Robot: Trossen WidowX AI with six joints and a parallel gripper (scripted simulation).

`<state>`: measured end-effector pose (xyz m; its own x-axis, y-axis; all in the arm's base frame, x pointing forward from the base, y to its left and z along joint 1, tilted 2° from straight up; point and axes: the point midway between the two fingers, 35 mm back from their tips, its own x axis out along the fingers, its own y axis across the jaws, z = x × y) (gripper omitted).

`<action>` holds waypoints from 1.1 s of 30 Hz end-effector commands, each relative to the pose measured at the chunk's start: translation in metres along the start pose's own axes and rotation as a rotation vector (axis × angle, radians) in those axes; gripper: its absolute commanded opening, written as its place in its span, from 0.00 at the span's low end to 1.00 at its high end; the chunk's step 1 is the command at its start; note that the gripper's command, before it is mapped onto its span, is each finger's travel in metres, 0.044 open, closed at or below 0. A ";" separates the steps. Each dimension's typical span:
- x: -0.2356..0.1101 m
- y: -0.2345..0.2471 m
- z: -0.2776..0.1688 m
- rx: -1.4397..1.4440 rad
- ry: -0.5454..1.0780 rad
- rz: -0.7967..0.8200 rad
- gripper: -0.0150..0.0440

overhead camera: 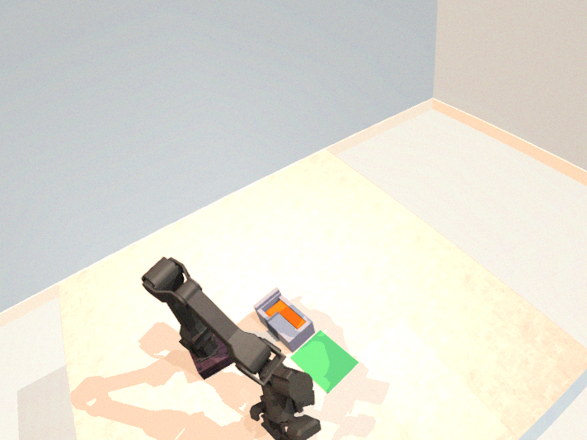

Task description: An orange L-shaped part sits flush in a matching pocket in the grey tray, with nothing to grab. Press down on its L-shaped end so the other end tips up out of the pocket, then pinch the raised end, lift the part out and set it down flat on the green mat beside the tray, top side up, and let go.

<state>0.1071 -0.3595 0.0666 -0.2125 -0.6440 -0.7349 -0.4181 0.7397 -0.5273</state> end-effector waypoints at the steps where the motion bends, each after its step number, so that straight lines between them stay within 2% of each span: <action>1: -0.041 -0.002 0.055 0.038 -0.159 -0.001 0.56; 7: -0.124 0.028 0.134 0.085 -0.390 0.112 0.56; 12: -0.197 0.076 0.171 0.101 -0.506 0.268 0.56; 17: -0.266 0.132 0.178 0.092 -0.542 0.434 0.56; 22: -0.324 0.191 0.156 0.091 -0.483 0.607 0.56; 28: -0.331 0.199 0.151 0.090 -0.468 0.627 0.56; 33: -0.311 0.214 0.167 0.091 -0.468 0.627 0.56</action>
<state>0.2331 0.0291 0.1286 0.0347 0.0287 -0.9990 -0.2720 0.9621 0.0182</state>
